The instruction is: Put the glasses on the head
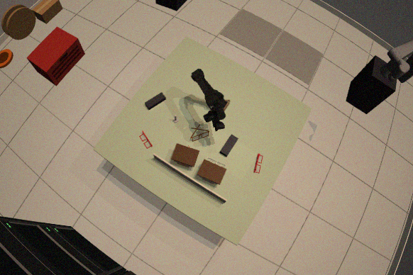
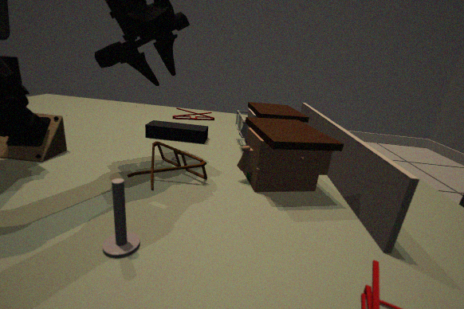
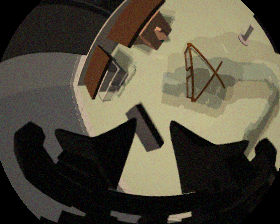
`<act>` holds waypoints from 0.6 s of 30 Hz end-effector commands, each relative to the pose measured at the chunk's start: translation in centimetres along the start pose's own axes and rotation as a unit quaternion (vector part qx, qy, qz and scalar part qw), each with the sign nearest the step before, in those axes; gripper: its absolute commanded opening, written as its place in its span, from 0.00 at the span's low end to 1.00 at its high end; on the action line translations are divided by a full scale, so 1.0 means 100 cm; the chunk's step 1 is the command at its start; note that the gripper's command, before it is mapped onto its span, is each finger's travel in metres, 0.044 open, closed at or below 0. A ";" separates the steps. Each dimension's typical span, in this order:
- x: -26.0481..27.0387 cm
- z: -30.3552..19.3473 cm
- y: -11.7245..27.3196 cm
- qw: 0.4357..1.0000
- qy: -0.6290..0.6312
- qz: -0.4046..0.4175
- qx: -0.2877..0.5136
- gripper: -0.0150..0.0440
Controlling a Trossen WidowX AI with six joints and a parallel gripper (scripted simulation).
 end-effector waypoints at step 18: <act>-0.057 0.057 -0.076 0.965 0.066 -0.220 0.129 0.46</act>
Point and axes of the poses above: the point midway between the two fingers, 35 mm back from their tips, its own y axis back along the fingers, its own x axis across the jaws, z = x × y, the point moved 3 cm from there along y, back along the fingers, and after that the axes turned 12 degrees about y, right-handed, at the moved point
